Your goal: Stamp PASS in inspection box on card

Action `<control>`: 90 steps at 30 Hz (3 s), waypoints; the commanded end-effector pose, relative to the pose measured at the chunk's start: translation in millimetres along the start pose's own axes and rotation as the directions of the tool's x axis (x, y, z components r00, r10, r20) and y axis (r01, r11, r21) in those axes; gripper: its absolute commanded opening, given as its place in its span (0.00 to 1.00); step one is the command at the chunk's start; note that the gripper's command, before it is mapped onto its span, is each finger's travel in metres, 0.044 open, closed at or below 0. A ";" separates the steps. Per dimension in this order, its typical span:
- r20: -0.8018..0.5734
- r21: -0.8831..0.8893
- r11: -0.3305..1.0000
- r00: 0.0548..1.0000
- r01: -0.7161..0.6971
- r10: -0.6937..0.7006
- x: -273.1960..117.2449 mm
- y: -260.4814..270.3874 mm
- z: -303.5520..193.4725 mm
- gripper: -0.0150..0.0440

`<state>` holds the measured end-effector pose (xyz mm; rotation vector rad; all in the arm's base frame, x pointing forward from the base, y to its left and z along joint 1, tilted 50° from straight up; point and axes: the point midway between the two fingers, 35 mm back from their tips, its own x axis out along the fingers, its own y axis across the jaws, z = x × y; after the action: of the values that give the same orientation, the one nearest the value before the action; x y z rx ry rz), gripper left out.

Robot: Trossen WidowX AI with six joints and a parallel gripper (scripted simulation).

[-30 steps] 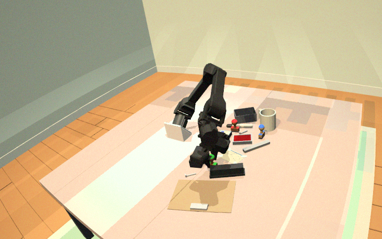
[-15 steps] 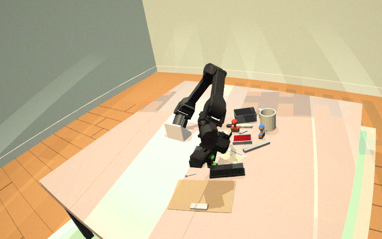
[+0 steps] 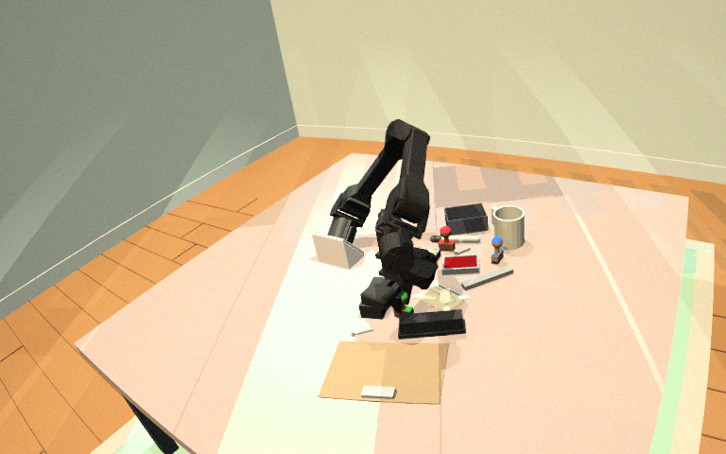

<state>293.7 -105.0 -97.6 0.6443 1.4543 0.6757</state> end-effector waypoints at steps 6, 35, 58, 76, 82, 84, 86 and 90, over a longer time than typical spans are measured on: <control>-0.003 -0.003 1.000 1.000 0.006 -0.006 -4.7 -0.7 0.2 0.25; -0.003 -0.003 1.000 1.000 0.011 -0.011 -18.8 -1.0 1.3 0.25; -0.003 -0.003 1.000 1.000 0.015 -0.015 -30.0 -1.0 1.7 0.25; -0.003 -0.003 1.000 1.000 0.018 -0.018 -38.9 -0.8 1.8 0.25; -0.002 -0.003 1.000 1.000 0.019 -0.019 -41.8 -0.7 1.8 0.25; -0.002 -0.003 1.000 1.000 0.019 -0.019 -42.8 -0.7 1.7 0.25; -0.002 -0.003 1.000 1.000 0.019 -0.019 -43.8 -0.7 1.7 0.25; -0.002 -0.003 1.000 1.000 0.020 -0.020 -45.8 -0.6 1.7 0.25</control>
<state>295.5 -138.0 -68.7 0.6333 1.4571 0.6625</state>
